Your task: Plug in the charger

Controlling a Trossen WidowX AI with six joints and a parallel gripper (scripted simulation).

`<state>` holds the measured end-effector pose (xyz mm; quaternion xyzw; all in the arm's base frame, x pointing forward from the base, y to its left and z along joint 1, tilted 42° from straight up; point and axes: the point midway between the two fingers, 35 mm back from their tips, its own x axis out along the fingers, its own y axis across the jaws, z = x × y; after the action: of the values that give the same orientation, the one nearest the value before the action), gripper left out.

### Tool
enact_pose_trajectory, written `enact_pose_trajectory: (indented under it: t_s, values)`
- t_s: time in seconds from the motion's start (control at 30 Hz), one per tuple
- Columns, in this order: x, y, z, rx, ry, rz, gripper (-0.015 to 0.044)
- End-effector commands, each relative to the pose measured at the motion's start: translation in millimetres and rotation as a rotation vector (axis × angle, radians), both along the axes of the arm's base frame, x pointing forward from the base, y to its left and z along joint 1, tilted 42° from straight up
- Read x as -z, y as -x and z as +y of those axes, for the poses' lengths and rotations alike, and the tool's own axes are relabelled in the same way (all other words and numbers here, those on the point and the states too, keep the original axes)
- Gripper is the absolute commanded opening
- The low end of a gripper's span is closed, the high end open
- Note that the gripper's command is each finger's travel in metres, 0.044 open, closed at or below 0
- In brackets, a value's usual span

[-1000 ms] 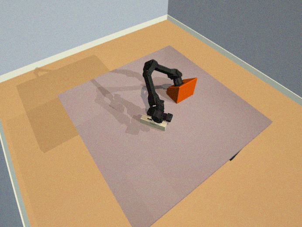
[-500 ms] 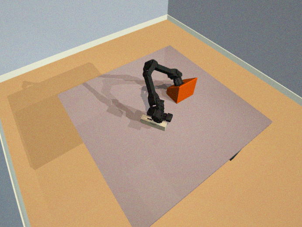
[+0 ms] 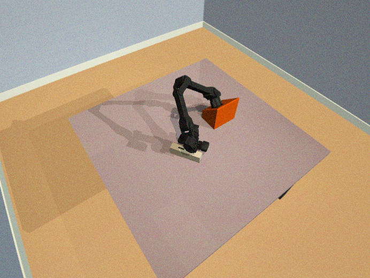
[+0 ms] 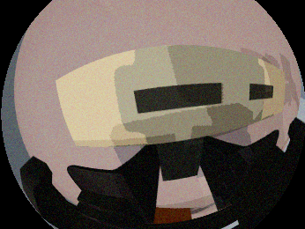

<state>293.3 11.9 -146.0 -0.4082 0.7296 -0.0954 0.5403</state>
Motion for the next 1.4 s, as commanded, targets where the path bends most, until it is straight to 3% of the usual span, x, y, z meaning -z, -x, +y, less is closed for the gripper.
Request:
enact_pose_trajectory:
  t_s: [0.0,0.3,0.87,1.37]
  values:
    - [0.0,0.0,0.0,0.0,0.0,0.0,0.0]
    - [0.0,0.0,0.0,0.0,0.0,0.0,0.0]
    - [0.0,0.0,0.0,0.0,0.0,0.0,0.044]
    - [-1.2,3.4,-1.4,0.0,-0.004,-0.005,0.044]
